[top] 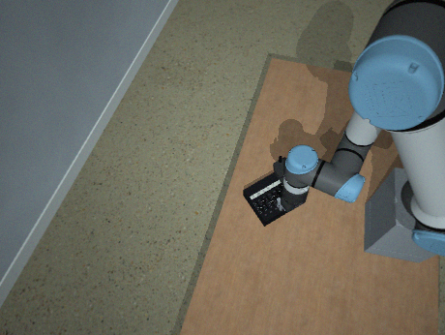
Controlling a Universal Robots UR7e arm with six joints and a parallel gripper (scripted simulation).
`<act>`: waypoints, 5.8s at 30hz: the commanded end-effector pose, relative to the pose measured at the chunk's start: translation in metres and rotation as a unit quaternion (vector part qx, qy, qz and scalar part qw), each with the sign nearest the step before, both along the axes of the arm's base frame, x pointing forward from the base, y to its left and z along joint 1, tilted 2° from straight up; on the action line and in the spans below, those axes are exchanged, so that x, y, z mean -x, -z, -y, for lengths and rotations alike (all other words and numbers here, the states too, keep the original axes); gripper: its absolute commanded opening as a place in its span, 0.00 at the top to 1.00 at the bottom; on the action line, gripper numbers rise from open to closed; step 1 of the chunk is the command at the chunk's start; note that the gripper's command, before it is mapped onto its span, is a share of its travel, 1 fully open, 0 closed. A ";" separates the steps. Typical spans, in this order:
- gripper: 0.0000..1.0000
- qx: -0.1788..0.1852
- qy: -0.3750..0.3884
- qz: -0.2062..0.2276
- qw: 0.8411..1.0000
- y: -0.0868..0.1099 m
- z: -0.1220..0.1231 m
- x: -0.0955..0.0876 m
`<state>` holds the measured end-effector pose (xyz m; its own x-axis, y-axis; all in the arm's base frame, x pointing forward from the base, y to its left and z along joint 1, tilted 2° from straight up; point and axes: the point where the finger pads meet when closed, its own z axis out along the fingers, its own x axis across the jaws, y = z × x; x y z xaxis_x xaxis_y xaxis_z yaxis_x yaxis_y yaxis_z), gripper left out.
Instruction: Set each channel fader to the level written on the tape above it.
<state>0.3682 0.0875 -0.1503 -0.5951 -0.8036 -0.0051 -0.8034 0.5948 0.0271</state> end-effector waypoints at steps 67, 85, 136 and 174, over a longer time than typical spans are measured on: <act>0.00 -0.001 0.401 0.023 0.916 -0.070 0.039 -0.053; 0.00 -0.002 0.497 0.020 0.867 -0.063 0.038 -0.051; 0.00 -0.010 0.981 -0.009 0.191 -0.005 -0.003 -0.054; 1.00 -0.011 1.000 -0.014 0.011 0.009 -0.013 -0.062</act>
<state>0.4293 0.1006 -0.1593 0.5775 0.8158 0.0302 0.8154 -0.5782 0.0276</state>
